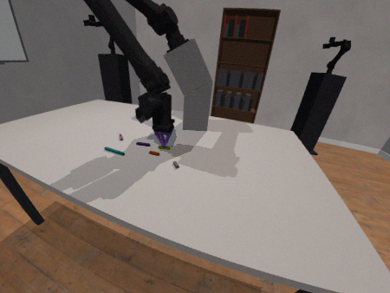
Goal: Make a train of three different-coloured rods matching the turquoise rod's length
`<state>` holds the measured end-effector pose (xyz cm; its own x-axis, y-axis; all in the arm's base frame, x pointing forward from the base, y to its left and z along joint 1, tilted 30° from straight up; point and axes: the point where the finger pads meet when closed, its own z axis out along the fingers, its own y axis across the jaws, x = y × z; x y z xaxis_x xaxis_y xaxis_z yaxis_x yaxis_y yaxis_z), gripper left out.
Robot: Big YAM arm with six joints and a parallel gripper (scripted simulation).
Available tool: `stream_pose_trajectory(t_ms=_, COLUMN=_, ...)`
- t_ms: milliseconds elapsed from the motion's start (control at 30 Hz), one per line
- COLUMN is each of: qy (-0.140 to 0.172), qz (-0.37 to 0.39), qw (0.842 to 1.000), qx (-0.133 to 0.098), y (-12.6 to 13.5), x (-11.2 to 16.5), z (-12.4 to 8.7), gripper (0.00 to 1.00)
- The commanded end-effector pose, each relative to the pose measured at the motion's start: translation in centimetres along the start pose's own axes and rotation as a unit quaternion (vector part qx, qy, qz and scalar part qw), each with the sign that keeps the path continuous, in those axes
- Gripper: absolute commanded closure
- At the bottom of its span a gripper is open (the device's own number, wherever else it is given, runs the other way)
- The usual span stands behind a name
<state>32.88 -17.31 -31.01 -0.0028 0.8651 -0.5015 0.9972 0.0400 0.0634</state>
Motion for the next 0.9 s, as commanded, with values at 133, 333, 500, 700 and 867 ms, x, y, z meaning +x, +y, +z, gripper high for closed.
stream_pose_trajectory(t_ms=133, qy=0.001, qz=0.004, qw=1.0, qx=0.008, y=-1.4, x=0.25, z=0.22, gripper=0.77)
stream_pose_trajectory(t_ms=333, qy=0.001, qz=0.003, qw=1.0, qx=0.006, y=-1.28, x=0.41, z=0.15, gripper=0.77)
stream_pose_trajectory(t_ms=500, qy=0.0, qz=0.0, qw=1.0, qx=0.004, y=-1.06, x=0.69, z=0.04, gripper=0.77)
stream_pose_trajectory(t_ms=700, qy=0.0, qz=-0.005, qw=1.0, qx=0.001, y=-0.8, x=1.03, z=-0.09, gripper=0.77)
stream_pose_trajectory(t_ms=867, qy=0.0, qz=-0.005, qw=1.0, qx=0.001, y=-0.8, x=1.04, z=-0.09, gripper=0.77)
